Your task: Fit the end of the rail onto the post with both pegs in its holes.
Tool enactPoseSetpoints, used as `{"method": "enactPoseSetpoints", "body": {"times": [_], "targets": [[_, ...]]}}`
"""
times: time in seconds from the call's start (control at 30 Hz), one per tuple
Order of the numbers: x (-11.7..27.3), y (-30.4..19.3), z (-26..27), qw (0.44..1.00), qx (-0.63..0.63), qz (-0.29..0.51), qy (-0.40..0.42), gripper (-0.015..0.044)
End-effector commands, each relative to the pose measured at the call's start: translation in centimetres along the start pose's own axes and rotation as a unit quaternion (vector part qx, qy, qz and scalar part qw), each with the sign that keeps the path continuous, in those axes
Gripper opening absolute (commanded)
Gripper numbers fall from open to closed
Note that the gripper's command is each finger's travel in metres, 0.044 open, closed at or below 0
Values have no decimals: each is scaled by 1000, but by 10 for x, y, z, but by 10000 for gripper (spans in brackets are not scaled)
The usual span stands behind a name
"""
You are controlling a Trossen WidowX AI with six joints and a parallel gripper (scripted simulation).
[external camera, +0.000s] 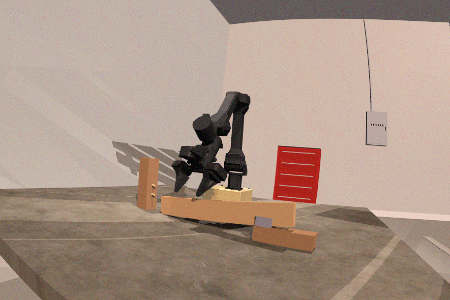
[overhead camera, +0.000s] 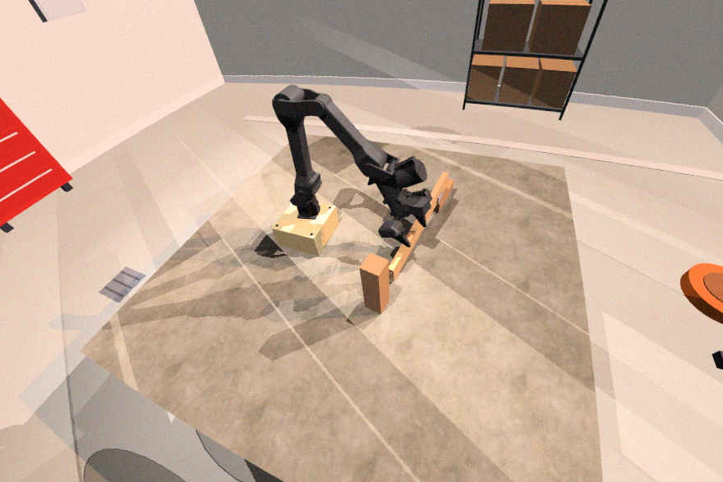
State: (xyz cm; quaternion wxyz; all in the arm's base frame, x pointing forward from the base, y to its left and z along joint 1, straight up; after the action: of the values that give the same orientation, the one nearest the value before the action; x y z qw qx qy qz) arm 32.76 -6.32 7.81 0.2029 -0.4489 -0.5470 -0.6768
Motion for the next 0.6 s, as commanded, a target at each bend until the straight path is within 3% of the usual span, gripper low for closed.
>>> {"method": "enactPoseSetpoints", "body": {"times": [0.0,0.57], "targets": [[0,16,-2,904,403,127,57,440],[8,20,-6,647,712,179,205,440]]}}
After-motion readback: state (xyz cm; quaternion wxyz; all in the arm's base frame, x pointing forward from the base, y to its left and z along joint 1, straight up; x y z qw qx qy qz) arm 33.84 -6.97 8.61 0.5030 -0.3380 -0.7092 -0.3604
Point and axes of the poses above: the point midway between the two fingers, 35 mm back from their tips, its own x axis back along the fingers, its own z axis across the jaws, y = z × x, the point moved 4 cm from there along x, back along the fingers, and after that the axes turned 4 degrees about x, right-handed, at the moved point
